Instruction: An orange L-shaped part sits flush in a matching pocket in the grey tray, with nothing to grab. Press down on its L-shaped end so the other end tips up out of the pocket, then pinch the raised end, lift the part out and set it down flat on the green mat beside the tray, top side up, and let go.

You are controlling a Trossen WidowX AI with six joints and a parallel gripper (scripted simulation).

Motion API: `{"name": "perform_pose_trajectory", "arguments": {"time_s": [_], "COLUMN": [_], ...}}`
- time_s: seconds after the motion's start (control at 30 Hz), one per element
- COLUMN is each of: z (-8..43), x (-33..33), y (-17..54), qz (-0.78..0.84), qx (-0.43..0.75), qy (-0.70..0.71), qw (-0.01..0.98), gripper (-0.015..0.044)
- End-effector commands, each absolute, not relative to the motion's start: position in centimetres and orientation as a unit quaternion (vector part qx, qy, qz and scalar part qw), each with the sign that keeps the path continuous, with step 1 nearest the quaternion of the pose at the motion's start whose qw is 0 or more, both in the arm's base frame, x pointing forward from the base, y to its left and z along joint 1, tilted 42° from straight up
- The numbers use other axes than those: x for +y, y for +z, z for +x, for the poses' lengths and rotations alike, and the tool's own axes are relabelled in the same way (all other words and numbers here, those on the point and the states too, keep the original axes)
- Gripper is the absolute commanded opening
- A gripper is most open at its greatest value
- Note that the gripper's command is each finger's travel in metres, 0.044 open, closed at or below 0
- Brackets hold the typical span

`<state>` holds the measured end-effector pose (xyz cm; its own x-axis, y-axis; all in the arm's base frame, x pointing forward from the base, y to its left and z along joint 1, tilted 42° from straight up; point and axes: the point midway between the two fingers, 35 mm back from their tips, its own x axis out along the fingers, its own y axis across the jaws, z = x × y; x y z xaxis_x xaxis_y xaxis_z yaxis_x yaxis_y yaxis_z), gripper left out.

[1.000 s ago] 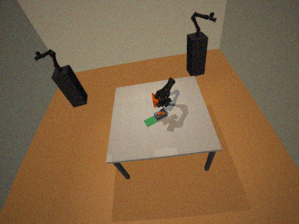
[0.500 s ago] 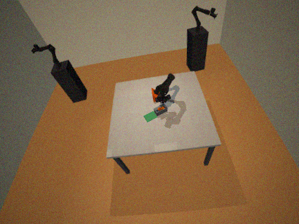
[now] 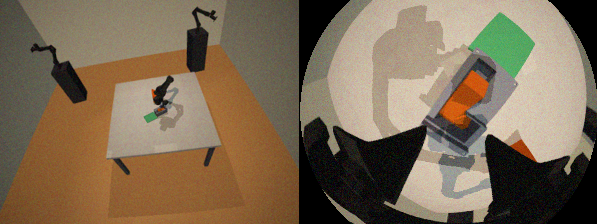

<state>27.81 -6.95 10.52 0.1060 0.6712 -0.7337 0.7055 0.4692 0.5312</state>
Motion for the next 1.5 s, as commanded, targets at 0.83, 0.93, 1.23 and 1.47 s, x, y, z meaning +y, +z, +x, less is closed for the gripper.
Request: {"name": "perform_pose_trajectory", "arguments": {"time_s": [0.83, 0.93, 1.23, 1.47], "z": [29.5, 29.5, 29.8, 29.9], "x": [-7.4, -7.2, -6.3, -5.5], "y": [6.9, 6.7, 5.6, 4.7], "qz": [0.630, 0.630, 0.630, 0.630], "qx": [0.637, 0.637, 0.637, 0.637], "qy": [-0.187, -0.187, -0.187, -0.186], "qw": [0.403, 0.403, 0.403, 0.403], "gripper": [0.0280, 0.0280, 0.0280, 0.0280]}}
